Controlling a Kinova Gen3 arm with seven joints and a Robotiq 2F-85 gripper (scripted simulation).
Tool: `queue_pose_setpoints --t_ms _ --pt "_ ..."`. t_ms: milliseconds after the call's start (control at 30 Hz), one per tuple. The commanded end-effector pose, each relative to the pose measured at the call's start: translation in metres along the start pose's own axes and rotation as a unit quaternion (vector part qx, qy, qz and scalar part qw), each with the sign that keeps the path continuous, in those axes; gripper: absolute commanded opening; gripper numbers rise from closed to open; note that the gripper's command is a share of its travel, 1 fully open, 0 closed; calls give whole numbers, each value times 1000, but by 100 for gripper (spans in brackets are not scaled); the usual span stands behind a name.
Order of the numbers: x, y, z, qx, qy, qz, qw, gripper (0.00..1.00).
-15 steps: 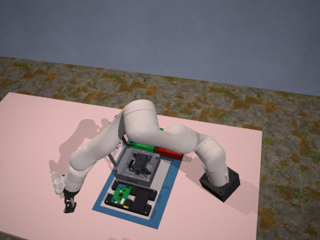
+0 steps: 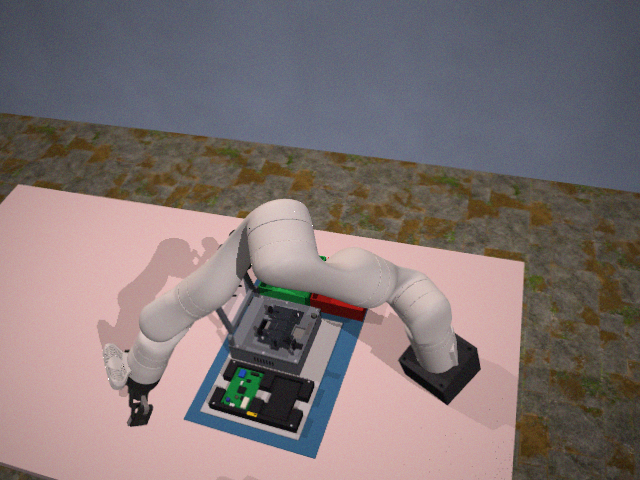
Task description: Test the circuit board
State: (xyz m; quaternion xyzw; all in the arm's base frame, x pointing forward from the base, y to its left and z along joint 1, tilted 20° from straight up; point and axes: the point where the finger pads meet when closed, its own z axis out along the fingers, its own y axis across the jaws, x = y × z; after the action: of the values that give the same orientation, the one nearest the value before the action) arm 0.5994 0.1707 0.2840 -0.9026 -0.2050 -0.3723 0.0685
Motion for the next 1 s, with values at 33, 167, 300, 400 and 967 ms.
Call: queue_pose_setpoints --t_ms 33,167,300,400,967 --pt "1 0 -1 0 1 0 1000 100" --pt "1 1 -1 0 1 2 1000 100" --pt "-1 1 -1 1 -2 8 1000 100" --pt "-2 1 -2 2 -4 12 1000 100" --pt "-18 16 -11 2 -28 106 994 100"
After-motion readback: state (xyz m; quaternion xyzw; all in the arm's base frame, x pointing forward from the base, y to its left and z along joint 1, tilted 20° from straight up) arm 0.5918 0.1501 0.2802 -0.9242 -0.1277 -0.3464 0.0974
